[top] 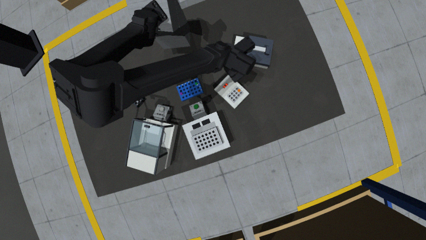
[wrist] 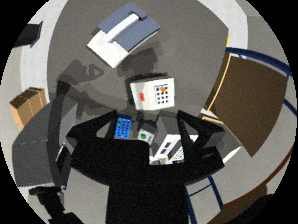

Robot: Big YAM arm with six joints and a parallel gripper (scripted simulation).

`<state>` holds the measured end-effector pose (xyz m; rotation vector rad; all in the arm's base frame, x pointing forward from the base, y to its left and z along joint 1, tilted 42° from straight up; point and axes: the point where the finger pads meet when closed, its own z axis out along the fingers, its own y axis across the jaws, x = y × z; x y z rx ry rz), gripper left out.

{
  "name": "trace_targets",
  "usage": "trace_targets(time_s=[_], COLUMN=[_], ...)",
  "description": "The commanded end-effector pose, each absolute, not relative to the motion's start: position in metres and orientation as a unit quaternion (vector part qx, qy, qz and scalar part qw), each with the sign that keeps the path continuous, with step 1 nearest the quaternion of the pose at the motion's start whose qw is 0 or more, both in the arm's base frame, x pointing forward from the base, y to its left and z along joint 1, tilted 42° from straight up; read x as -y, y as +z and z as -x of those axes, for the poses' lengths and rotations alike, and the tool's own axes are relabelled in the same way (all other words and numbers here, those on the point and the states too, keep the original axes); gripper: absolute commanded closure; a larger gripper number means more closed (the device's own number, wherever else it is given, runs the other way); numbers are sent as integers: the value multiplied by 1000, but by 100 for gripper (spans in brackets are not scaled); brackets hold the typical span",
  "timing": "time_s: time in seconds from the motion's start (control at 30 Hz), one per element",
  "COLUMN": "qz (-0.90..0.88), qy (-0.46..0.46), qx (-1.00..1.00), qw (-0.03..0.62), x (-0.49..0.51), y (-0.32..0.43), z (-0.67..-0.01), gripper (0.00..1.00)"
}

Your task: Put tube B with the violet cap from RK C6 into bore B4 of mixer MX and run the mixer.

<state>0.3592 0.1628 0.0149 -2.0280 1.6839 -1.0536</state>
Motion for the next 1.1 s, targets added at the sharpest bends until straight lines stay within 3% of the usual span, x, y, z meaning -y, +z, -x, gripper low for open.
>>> trace_targets(time_s=[0.0,0.53,0.57,1.07], qz=[705,705,703,703], qy=[-367,-367,-367,-367], qx=[-586,-586,-585,-587], qw=[157,157,168,163], x=[-166,-166,-176,-187], y=[18,18,30,65], z=[-361,-361,-359,-331], gripper=[0,0,64,64])
